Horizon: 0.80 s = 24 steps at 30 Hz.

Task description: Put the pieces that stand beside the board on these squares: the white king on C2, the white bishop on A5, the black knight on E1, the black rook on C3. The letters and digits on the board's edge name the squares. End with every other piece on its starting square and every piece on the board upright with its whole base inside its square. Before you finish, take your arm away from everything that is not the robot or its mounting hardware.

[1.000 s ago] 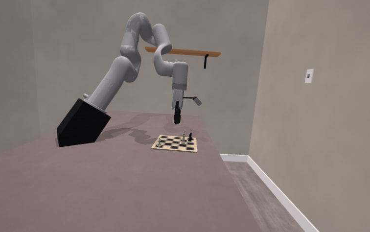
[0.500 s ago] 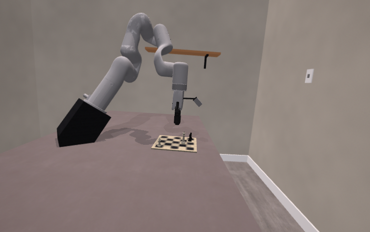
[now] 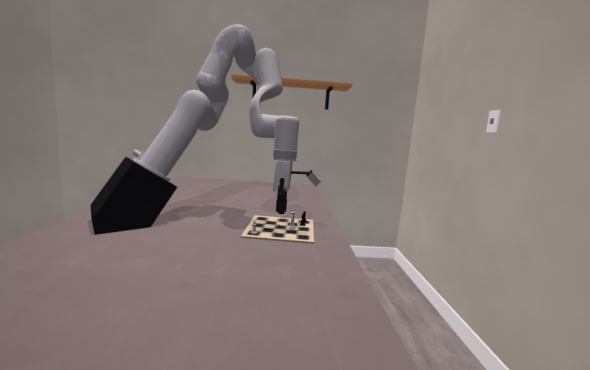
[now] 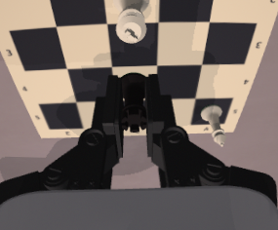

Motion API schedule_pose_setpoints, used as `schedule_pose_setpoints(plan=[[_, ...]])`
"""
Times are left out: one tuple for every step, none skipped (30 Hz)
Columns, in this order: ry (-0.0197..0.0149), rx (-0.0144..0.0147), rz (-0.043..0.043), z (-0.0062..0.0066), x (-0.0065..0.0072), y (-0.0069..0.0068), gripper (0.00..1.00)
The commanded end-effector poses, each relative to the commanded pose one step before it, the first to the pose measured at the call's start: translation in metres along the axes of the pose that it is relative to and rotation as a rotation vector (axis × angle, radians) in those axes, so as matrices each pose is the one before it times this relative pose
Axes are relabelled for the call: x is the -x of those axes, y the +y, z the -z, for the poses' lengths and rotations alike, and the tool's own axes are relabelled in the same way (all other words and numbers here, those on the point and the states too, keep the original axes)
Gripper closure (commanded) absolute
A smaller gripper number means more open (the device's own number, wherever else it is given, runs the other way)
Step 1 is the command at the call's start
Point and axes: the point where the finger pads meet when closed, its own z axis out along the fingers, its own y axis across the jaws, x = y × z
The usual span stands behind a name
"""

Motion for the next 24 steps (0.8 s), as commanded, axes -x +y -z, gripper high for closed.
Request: schedule_pose_setpoints(plan=[[0.0082,-0.0023,0.00161,-0.0088,-0.00312,0.00015,1.0],[0.0,-0.00001,0.0,-0.00443,-0.00004,0.00001,1.0],[0.0,-0.00001,0.0,-0.00422,-0.00004,0.00001,1.0],[0.0,0.0,0.0,-0.00398,-0.00004,0.00001,1.0],[-0.00001,0.00001,0.0,-0.00371,-0.00003,0.00002,1.0],[-0.00001,0.00002,0.0,-0.0034,-0.00002,0.00002,1.0],[0.00002,-0.00003,0.0,-0.00306,-0.00004,0.00001,1.0],[-0.00001,0.00002,0.0,-0.00271,-0.00002,0.00001,1.0],[0.00001,-0.00002,0.0,-0.00233,-0.00003,0.00001,1.0],[-0.00002,0.00003,0.0,-0.00196,0.0,0.00001,1.0],[0.00002,-0.00003,0.0,-0.00157,-0.00003,0.0,1.0],[0.0,0.0,0.0,-0.00121,-0.00001,0.0,1.0],[-0.00001,0.00001,0.0,-0.00086,0.0,0.0,1.0],[-0.00001,0.00001,0.0,-0.00056,0.0,0.0,1.0],[0.0,0.00001,0.0,-0.0003,0.0,0.0,1.0],[0.0,0.0,0.0,-0.00012,0.0,0.0,1.0],[0.0,0.0,0.0,0.0,0.0,0.0,1.0],[0.0,0.0,0.0,0.0,0.0,0.0,1.0],[0.0,0.0,0.0,-0.00002,0.0,0.0,1.0],[0.0,0.0,0.0,0.0,0.0,0.0,1.0],[0.0,0.0,0.0,0.0,0.0,0.0,1.0],[0.0,0.0,0.0,0.0,0.0,0.0,1.0],[0.0,0.0,0.0,0.0,0.0,0.0,1.0],[0.0,0.0,0.0,0.0,0.0,0.0,1.0]])
